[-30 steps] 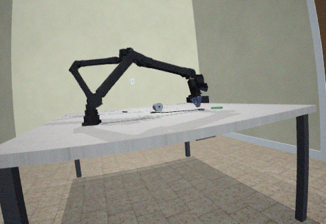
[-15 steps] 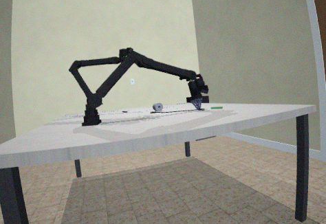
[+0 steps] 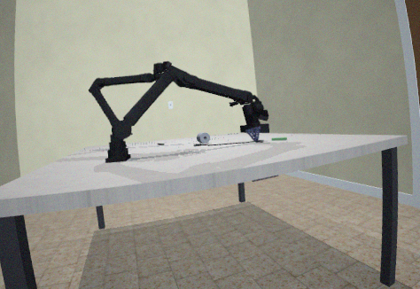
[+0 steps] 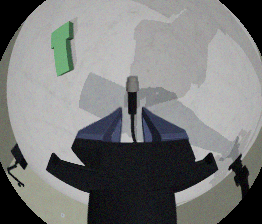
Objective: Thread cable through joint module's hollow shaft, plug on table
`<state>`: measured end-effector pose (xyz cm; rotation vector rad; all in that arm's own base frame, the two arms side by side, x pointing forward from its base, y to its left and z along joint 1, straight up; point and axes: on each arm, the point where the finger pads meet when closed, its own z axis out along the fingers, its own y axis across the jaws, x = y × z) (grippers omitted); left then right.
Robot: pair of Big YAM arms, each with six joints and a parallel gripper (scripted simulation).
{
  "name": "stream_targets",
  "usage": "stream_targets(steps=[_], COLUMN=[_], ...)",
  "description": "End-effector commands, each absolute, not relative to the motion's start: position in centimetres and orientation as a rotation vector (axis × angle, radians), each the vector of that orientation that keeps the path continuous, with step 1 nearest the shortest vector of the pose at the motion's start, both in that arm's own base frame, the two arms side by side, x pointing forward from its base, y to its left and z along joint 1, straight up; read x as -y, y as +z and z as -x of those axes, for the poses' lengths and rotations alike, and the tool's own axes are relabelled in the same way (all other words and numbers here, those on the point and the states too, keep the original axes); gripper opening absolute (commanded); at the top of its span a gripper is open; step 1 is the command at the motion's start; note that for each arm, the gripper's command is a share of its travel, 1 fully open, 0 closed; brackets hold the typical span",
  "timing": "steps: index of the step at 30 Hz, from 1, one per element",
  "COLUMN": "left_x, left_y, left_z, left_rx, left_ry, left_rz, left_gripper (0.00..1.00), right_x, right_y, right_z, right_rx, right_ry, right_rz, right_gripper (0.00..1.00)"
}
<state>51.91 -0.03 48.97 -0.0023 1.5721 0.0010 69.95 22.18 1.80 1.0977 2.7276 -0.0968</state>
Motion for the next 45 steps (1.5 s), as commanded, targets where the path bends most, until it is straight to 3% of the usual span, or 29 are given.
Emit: stream_targets(steps=[1, 45], left_x=[-0.3, -0.3], left_y=[53.2, 53.2], left_z=[-51.9, -51.9], left_rx=[-1.503, -1.503], left_ry=[0.01, 0.01], left_rz=[0.003, 0.003], left_gripper=[0.96, 0.96], right_x=[-22.3, -23.9], right_y=[1.3, 5.0], right_z=[-70.5, -70.9], right_rx=[-2.733, -2.699], right_ry=[-0.098, -0.05], right_rz=[-1.096, -1.093], right_gripper=[0.27, 0.27])
